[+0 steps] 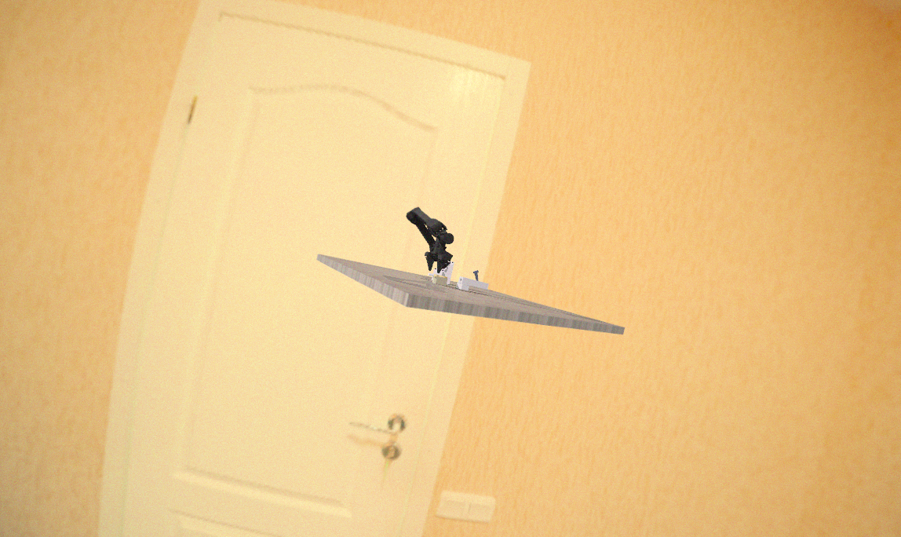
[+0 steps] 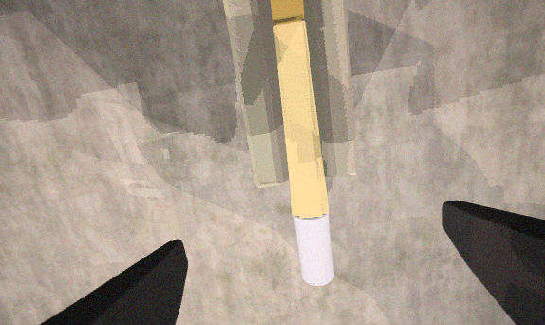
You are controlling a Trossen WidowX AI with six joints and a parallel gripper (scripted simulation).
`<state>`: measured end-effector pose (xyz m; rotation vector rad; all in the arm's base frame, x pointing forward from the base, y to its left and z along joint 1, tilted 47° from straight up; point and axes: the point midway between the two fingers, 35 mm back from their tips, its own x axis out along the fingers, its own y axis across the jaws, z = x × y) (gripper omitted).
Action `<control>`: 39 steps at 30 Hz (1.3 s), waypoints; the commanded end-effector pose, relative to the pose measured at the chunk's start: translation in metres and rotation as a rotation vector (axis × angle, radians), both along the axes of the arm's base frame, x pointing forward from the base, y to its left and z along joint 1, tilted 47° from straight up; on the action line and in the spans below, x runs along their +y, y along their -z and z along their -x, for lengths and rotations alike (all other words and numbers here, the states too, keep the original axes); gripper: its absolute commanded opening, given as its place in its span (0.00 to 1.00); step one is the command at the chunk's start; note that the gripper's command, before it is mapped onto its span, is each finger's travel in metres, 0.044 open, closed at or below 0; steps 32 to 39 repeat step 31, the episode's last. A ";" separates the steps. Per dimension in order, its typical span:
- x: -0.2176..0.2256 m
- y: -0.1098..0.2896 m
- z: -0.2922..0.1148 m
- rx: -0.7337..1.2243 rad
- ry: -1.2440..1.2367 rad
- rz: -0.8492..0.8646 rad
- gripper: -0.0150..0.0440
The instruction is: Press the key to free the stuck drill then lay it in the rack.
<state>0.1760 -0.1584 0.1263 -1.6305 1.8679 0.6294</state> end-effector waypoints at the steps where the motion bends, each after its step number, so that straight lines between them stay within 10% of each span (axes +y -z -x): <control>1: 0.009 -0.012 -0.002 -0.006 0.002 0.006 1.00; 13: 0.034 -0.051 -0.089 -0.459 -0.006 -0.131 1.00; 31: 0.141 -0.247 -0.257 -1.443 -0.228 -0.674 1.00; 39: 0.141 -0.247 -0.257 -1.443 -0.228 -0.674 1.00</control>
